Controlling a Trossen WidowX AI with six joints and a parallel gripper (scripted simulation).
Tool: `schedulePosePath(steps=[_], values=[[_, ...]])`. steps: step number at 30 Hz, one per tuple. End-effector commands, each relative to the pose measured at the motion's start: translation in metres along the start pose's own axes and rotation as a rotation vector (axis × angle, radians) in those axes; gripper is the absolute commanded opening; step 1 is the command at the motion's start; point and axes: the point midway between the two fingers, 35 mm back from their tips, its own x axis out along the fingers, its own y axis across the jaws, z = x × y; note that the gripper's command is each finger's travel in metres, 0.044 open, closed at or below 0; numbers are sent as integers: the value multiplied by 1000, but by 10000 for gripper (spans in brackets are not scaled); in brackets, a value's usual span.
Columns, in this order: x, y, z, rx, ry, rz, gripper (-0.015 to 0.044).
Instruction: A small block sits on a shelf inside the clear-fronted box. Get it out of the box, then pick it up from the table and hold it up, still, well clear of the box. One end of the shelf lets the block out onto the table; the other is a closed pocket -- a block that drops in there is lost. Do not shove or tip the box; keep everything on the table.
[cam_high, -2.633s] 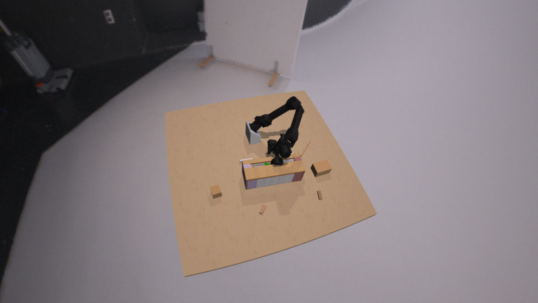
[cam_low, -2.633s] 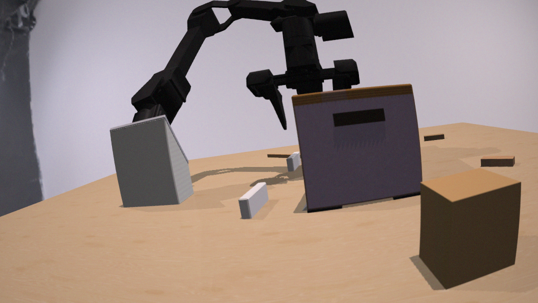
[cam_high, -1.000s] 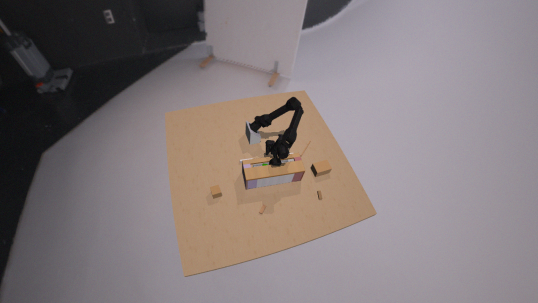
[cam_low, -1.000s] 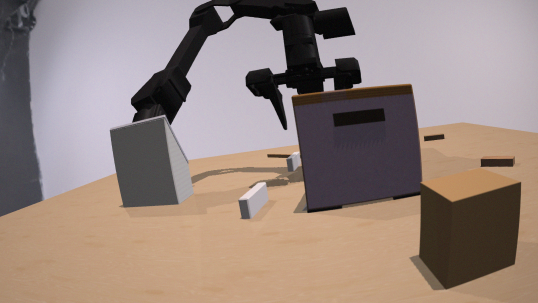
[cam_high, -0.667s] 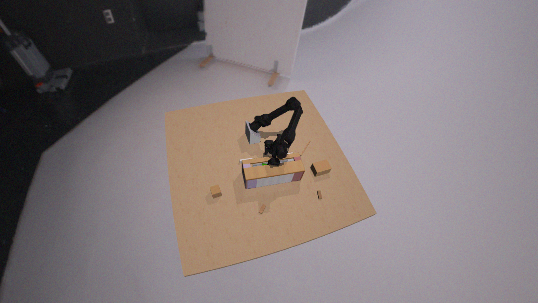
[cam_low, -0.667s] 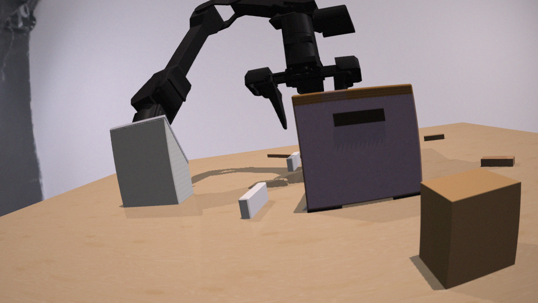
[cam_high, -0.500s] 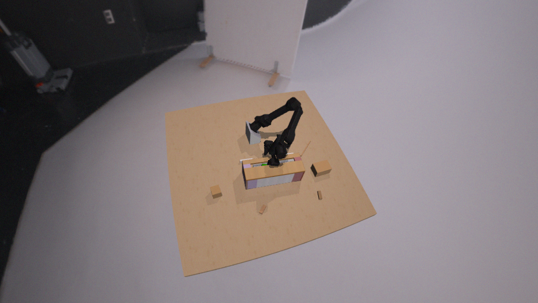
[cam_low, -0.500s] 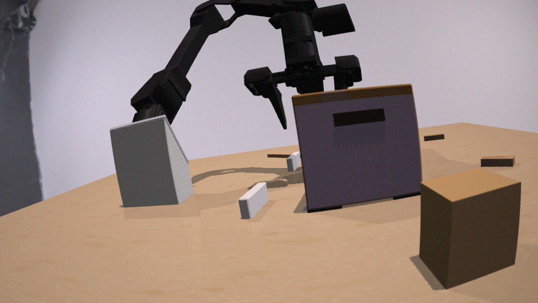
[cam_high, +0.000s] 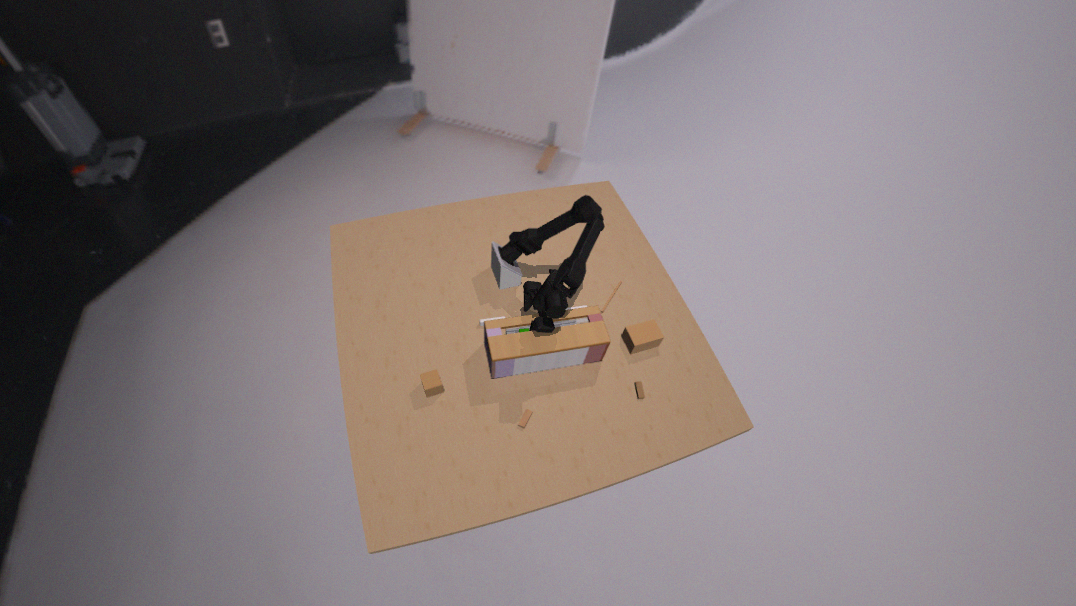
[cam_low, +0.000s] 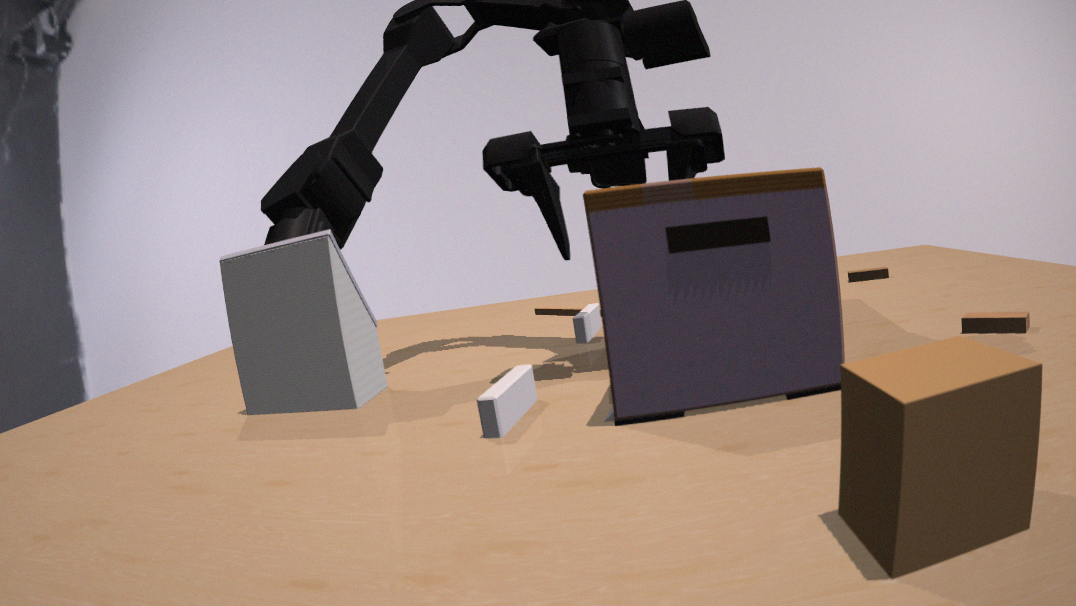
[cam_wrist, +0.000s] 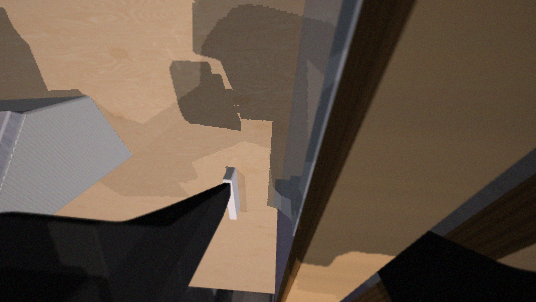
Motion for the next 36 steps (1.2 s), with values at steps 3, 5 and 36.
schedulePosePath(steps=[3, 5, 36], values=[[7, 2, -14, -1, 5, 10, 400], [9, 2, -18, -1, 5, 10, 400], [29, 2, -76, -1, 8, 9, 400]])
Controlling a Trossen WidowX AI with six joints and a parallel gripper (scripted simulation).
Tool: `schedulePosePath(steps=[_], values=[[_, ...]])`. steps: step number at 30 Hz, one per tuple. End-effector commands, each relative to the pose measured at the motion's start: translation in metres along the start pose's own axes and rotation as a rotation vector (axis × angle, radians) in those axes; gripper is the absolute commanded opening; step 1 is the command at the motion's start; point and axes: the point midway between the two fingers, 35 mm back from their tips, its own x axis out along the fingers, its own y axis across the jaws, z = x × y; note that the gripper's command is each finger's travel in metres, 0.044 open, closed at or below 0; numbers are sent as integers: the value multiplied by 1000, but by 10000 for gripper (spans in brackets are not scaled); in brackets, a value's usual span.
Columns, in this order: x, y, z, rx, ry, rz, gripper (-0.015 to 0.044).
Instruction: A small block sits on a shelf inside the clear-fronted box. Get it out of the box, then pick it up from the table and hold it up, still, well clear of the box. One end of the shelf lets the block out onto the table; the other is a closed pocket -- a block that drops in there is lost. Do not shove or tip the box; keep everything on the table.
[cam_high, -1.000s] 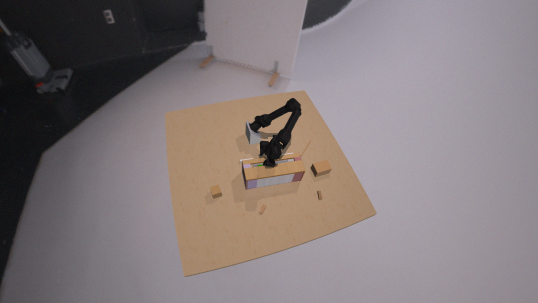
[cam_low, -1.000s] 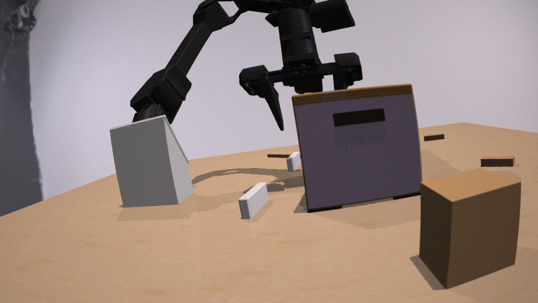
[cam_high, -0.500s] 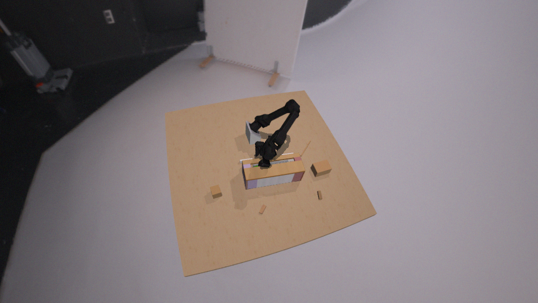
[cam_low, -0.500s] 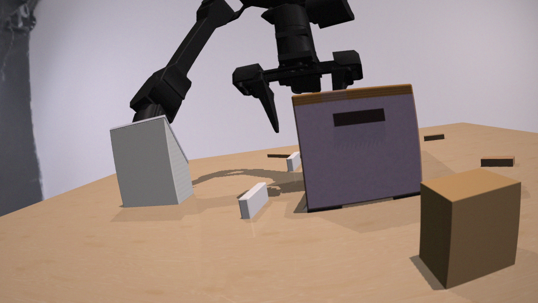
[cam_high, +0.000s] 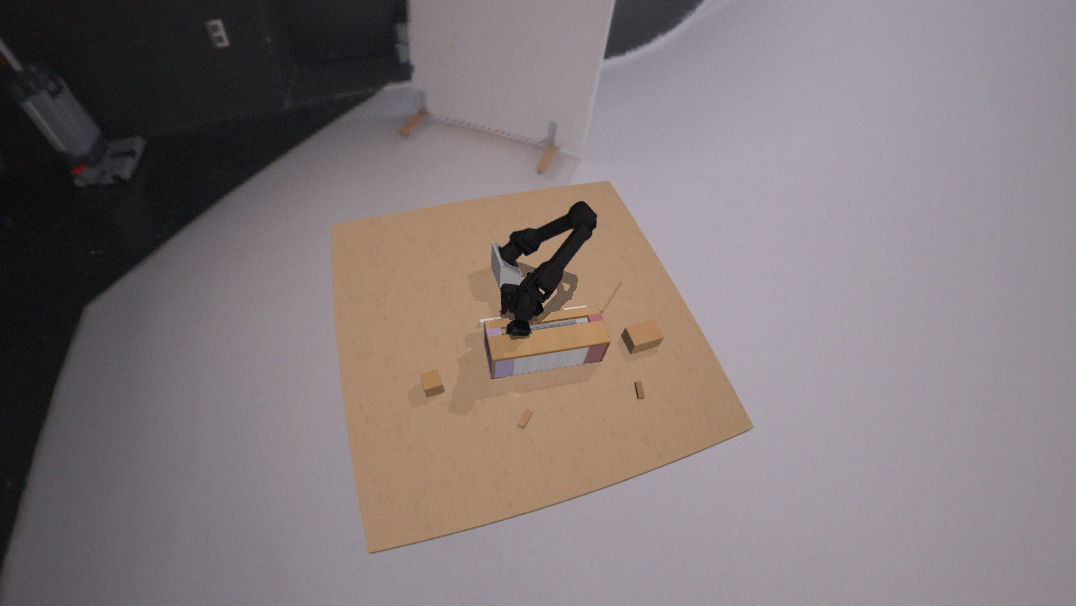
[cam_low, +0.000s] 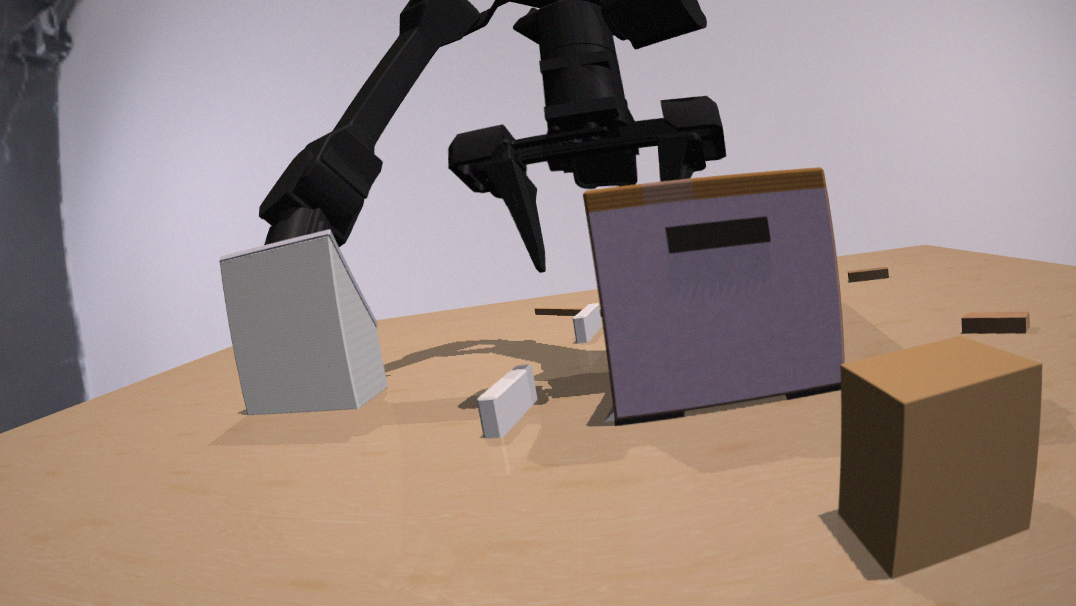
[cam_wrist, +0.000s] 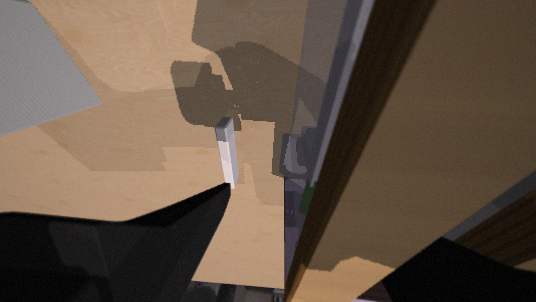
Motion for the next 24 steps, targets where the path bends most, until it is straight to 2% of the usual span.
schedulePosePath(steps=[1, 6, 12, 19, 21, 24], values=[[3, 0, -5, -7, 4, 3, 400], [-5, -1, -8, -6, 4, 3, 400], [-57, -1, -24, 0, 3, 0, 400], [-55, -2, -24, 10, 0, -9, 400], [-57, 2, -28, 91, -15, -25, 348], [-57, 6, -34, 403, -52, -40, 285]])
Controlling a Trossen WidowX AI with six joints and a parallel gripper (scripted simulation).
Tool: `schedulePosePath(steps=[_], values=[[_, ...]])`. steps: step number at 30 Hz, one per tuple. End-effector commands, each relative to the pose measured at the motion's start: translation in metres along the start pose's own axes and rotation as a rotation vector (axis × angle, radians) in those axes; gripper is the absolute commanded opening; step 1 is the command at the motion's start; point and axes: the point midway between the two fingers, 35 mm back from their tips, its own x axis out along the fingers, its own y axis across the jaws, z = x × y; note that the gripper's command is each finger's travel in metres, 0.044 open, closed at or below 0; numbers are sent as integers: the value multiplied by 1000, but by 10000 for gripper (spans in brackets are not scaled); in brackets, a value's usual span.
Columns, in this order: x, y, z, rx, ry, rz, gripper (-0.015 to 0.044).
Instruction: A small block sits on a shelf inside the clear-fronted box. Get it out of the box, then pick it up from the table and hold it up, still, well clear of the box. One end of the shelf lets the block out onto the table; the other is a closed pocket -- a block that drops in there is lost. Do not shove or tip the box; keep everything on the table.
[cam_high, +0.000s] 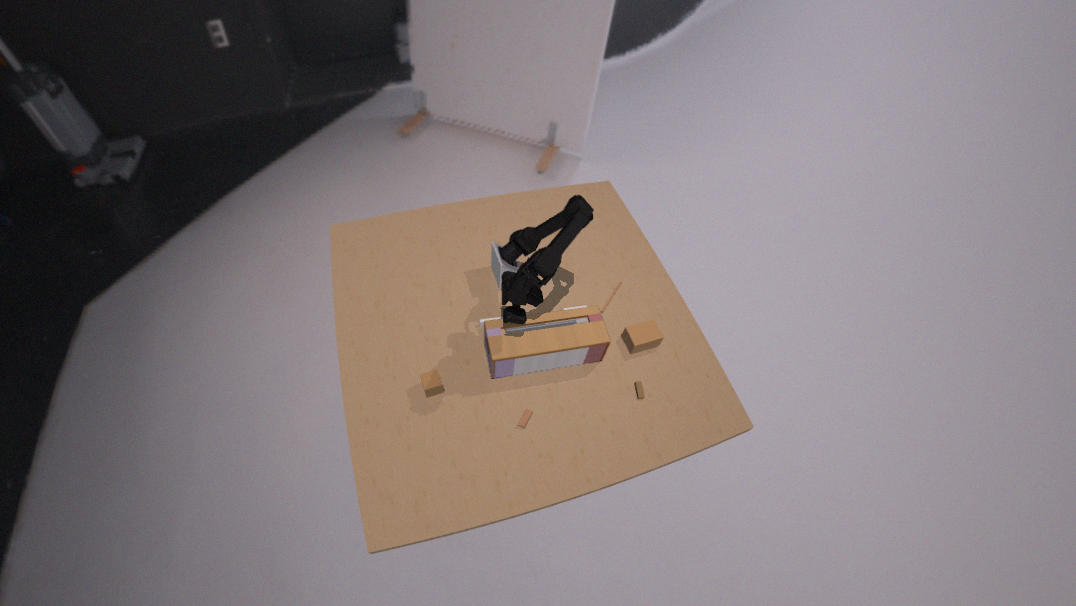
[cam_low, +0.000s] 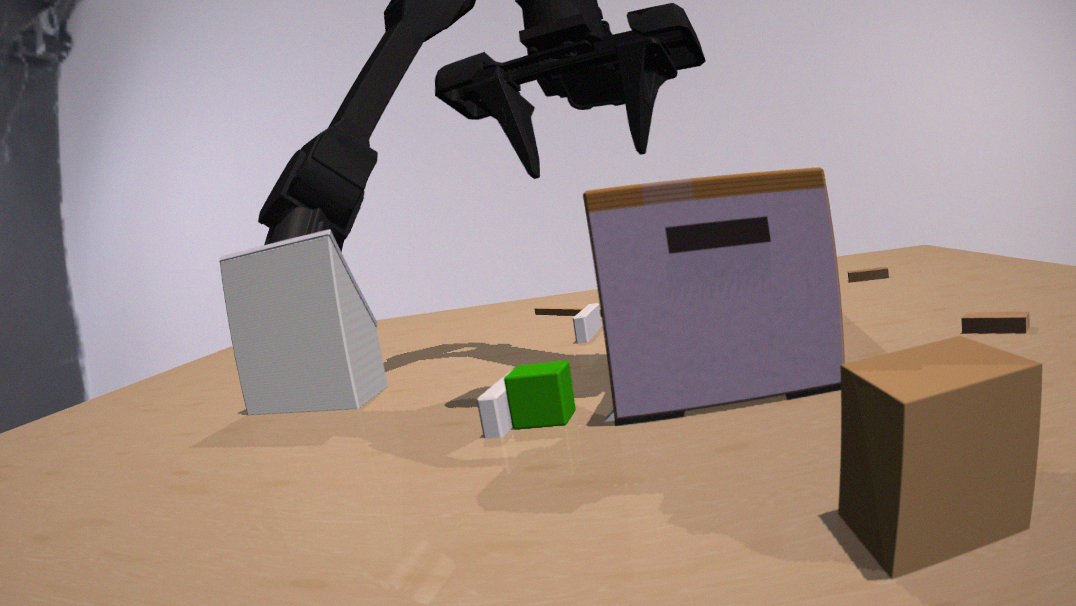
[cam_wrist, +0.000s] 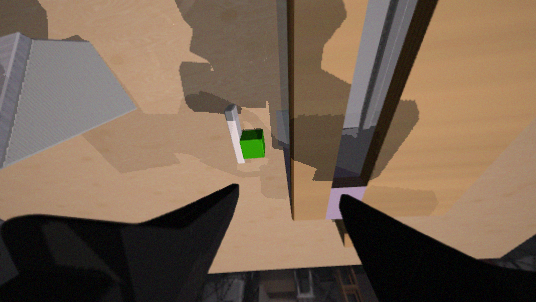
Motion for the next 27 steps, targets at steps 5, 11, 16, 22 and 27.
schedulePosePath(steps=[5, 11, 16, 22, 27], values=[[1, 7, -13, 796, -95, -13, 285], [2, 11, -22, 1443, -171, 29, 285], [3, 14, -27, 1760, -220, 69, 285], [3, 16, -31, 2081, -256, 123, 285], [3, 18, -35, 2351, -288, 183, 285]])
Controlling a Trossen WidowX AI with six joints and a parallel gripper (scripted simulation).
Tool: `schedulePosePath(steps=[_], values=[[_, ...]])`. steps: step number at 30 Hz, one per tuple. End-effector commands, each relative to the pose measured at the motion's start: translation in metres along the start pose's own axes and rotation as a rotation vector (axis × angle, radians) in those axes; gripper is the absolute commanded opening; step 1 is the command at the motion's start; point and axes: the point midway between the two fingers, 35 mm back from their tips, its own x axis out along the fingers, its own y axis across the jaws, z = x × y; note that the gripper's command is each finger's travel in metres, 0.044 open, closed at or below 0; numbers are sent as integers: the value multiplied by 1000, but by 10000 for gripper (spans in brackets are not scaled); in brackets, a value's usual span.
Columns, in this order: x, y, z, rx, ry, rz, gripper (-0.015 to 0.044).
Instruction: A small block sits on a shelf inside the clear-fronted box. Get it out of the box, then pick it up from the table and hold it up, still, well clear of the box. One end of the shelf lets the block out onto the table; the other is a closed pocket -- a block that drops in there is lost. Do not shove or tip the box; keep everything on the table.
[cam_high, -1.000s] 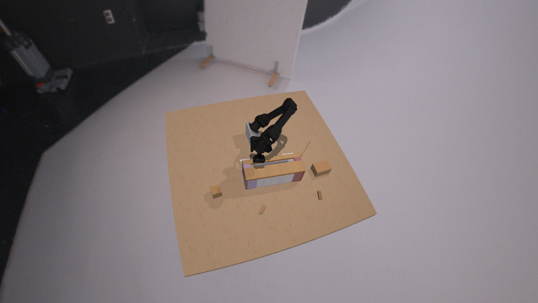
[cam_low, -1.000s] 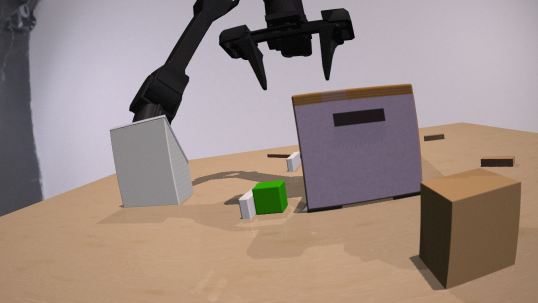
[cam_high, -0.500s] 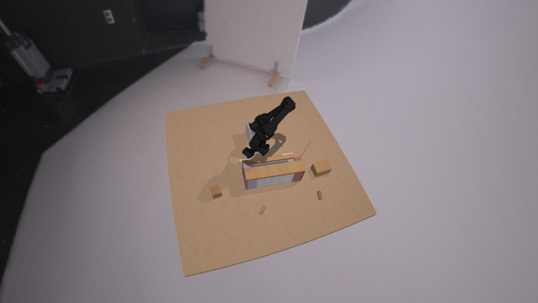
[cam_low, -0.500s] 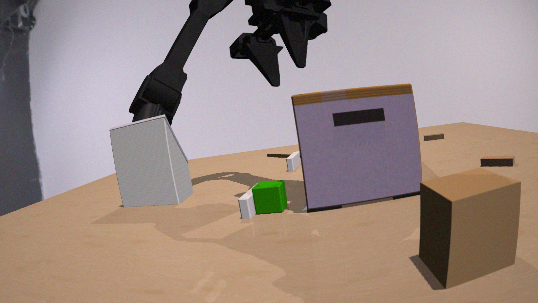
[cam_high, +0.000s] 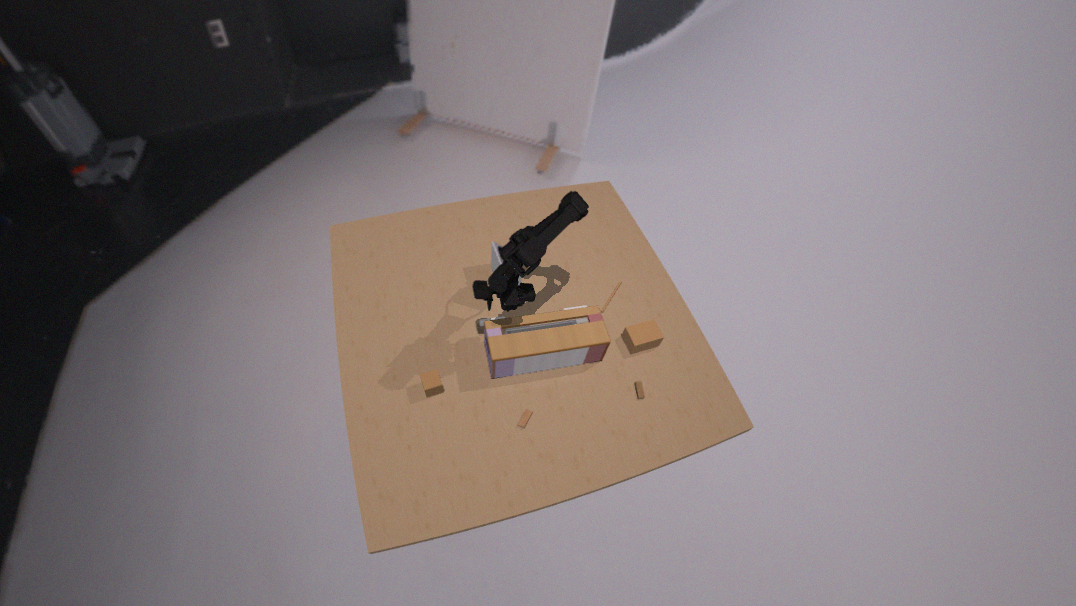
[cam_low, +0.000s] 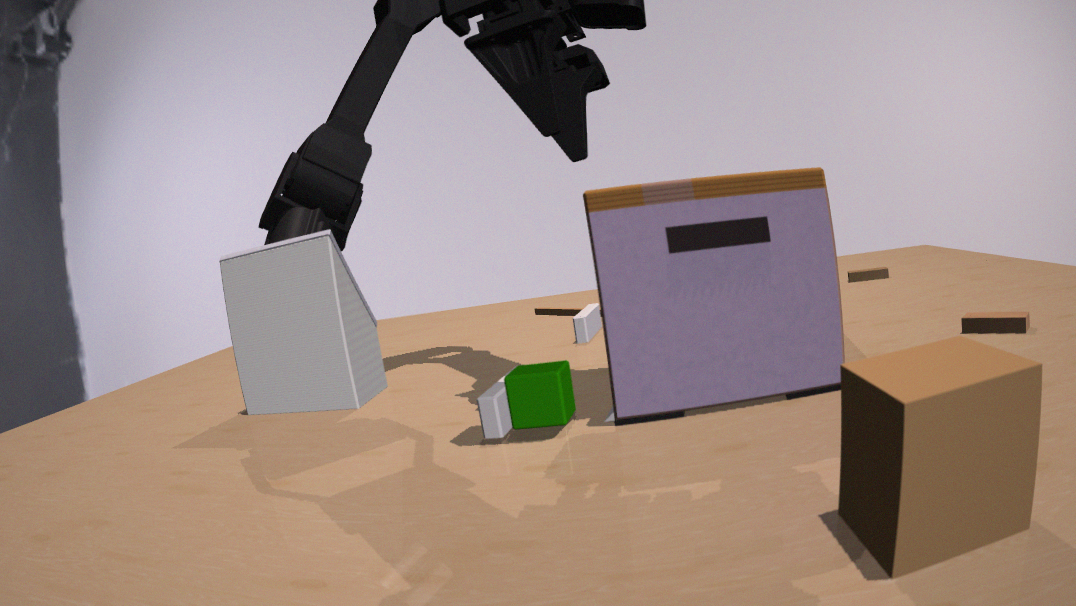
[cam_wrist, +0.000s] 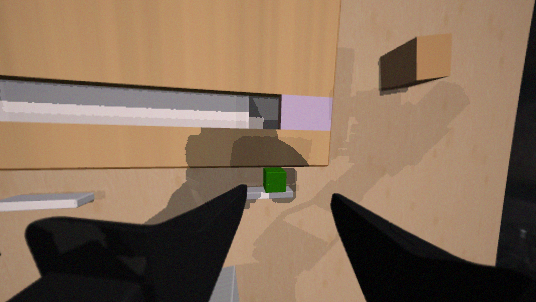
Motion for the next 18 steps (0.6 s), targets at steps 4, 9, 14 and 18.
schedulePosePath(steps=[4, 9, 14, 18], values=[[5, -12, -13, 1102, -13, 141, 285], [5, -15, -15, 1375, -2, 180, 285], [4, -18, -17, 1641, 19, 216, 285], [4, -20, -19, 1854, 42, 245, 285]])
